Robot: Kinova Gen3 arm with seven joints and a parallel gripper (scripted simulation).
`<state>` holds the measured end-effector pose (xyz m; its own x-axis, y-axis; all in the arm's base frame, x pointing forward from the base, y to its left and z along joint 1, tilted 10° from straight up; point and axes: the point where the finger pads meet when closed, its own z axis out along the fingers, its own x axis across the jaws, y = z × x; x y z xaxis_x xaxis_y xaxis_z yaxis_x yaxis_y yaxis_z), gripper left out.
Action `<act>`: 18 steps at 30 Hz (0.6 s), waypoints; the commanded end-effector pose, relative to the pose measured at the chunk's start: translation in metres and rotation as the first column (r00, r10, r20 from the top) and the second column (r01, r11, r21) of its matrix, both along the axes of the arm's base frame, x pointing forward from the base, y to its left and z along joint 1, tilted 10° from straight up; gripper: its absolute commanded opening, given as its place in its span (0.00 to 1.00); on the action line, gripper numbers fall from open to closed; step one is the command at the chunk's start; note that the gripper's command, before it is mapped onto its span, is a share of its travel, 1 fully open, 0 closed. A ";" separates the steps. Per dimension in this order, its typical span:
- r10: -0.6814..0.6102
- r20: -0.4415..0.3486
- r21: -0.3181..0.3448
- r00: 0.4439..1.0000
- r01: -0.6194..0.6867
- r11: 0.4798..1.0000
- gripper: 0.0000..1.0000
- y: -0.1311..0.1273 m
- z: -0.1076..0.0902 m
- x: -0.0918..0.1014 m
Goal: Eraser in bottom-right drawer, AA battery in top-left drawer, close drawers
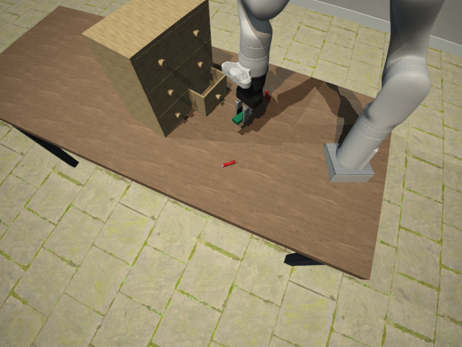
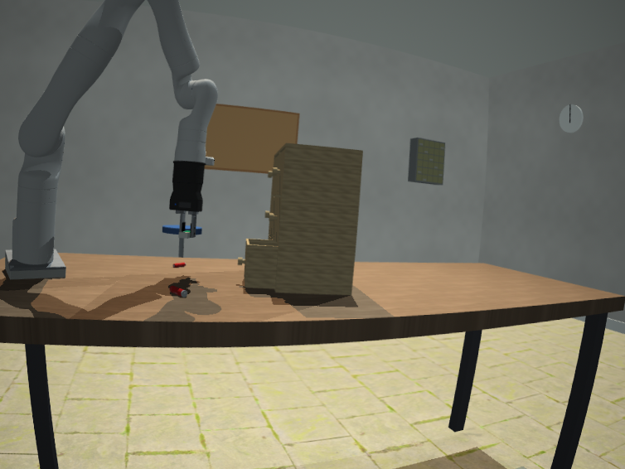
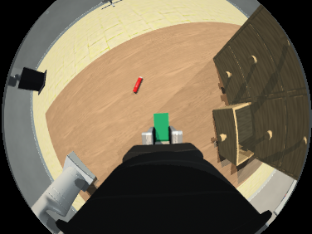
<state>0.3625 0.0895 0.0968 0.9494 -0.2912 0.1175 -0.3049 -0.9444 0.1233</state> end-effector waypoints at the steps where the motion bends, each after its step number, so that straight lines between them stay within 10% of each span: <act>1: -0.002 0.010 0.001 1.000 0.002 1.000 0.45 0.000 0.004 0.002; 18: -0.009 0.010 0.002 1.000 0.009 1.000 0.45 0.000 0.004 0.003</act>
